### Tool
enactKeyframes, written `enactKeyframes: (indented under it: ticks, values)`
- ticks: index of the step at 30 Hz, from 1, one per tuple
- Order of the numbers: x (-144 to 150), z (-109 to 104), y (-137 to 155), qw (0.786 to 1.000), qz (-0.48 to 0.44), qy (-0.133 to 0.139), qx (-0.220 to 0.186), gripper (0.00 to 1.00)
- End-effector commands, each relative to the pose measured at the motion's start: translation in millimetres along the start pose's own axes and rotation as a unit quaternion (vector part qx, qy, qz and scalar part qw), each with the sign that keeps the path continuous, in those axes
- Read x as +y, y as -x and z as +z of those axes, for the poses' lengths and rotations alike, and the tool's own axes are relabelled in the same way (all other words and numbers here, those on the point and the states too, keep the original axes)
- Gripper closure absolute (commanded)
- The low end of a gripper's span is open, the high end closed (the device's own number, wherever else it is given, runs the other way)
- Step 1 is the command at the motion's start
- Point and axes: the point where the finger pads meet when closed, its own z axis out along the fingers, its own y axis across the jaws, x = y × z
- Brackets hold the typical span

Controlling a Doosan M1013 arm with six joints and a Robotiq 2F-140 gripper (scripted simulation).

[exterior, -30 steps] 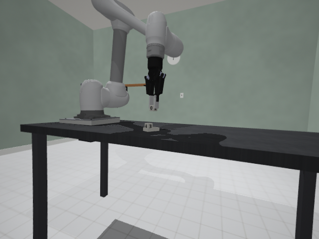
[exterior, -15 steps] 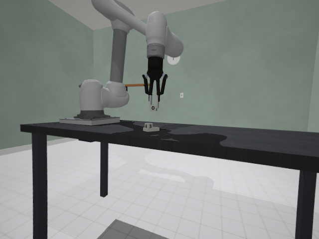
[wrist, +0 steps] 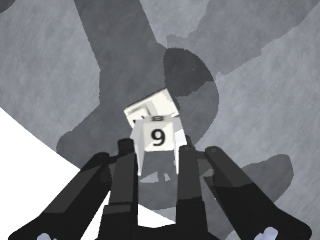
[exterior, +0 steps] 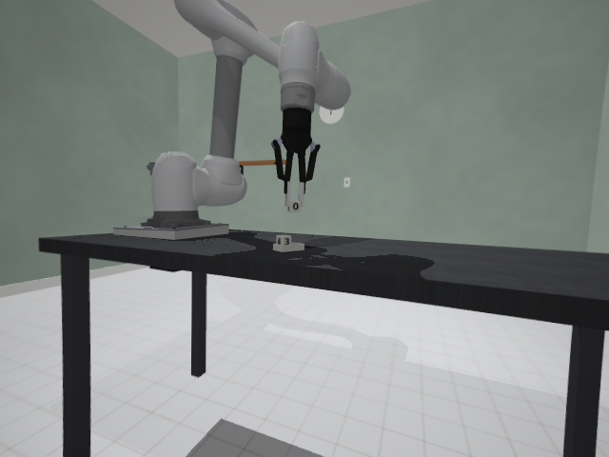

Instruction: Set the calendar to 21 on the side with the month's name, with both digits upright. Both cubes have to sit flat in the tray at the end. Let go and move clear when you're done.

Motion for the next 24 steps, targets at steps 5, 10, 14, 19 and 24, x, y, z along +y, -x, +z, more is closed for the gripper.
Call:
enactKeyframes:
  ticks: [5,10,14,19,24]
  values:
    - [2.7,-3.3,2.4,0.987,-0.158,0.004,0.000,0.76]
    - [2.8,-3.4,2.6,0.973,-0.229,0.004,0.000,0.76]
    - [2.9,-3.4,2.7,0.959,-0.284,0.004,0.000,0.76]
    - [3.0,-3.4,3.0,0.925,-0.381,0.003,-0.001,0.76]
    - [3.1,-3.4,3.3,0.885,-0.465,0.003,-0.001,0.76]
